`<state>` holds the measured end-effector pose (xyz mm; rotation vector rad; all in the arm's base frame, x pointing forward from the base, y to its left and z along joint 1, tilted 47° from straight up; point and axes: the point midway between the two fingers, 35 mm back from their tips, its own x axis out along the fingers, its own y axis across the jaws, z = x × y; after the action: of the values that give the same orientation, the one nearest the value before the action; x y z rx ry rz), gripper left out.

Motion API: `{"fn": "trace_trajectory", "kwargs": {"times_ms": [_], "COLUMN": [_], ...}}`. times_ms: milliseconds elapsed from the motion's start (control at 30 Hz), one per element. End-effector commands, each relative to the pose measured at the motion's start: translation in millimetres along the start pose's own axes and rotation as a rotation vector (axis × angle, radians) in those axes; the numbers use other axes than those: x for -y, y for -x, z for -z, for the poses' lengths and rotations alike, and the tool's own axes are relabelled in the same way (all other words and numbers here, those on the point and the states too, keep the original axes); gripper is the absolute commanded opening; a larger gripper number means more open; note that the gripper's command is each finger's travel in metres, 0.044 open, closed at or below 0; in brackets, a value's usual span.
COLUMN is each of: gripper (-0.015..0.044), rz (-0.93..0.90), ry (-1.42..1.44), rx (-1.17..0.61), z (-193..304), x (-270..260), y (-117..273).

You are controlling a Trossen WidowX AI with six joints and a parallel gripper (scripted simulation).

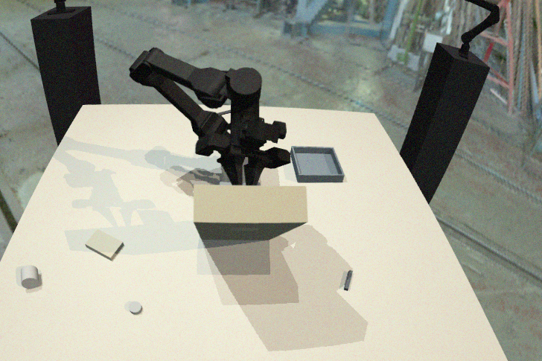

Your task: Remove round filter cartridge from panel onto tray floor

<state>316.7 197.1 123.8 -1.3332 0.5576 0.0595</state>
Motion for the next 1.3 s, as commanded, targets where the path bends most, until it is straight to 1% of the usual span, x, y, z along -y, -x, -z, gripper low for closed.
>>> {"fn": "trace_trajectory", "kwargs": {"times_ms": [0, 1267], "gripper": [0.0106, 0.0106], "rz": [-0.004, -0.003], "ry": [0.003, 0.003], "rx": [0.003, 0.003], "z": [0, -1], "x": [-1, -1], "y": [-1, -15]}}
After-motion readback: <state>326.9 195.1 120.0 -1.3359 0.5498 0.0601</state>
